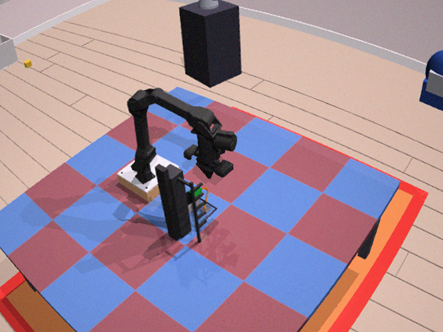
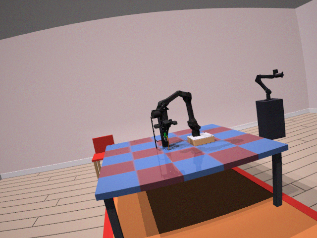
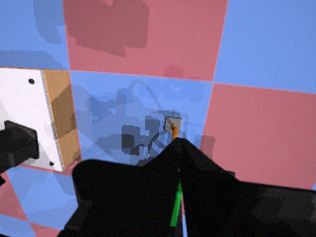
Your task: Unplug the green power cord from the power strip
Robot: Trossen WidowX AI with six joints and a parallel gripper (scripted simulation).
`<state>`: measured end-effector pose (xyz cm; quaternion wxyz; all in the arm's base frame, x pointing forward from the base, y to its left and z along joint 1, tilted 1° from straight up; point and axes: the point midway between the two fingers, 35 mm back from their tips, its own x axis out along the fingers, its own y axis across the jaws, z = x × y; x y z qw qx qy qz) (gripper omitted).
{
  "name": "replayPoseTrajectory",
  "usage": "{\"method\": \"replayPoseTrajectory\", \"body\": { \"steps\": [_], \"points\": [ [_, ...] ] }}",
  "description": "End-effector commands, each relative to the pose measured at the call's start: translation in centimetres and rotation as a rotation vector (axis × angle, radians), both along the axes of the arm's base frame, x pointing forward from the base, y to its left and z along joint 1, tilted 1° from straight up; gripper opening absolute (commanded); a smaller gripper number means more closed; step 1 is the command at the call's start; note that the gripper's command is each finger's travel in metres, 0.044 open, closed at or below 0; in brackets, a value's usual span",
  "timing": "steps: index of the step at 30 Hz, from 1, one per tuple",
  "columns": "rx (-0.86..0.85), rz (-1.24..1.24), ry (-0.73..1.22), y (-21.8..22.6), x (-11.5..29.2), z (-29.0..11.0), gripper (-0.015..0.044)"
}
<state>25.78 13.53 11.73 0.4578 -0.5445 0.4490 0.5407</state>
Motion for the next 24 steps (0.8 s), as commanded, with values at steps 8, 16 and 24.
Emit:
{"method": "replayPoseTrajectory", "body": {
  "steps": [8,16,24],
  "points": [
    [-0.002,-0.004,0.003,1.18,0.27,0.04,0.0],
    [-0.002,-0.004,0.003,1.19,0.3,0.01,0.0],
    [-0.002,-0.004,0.003,1.15,0.06,0.03,0.0]
  ]
}}
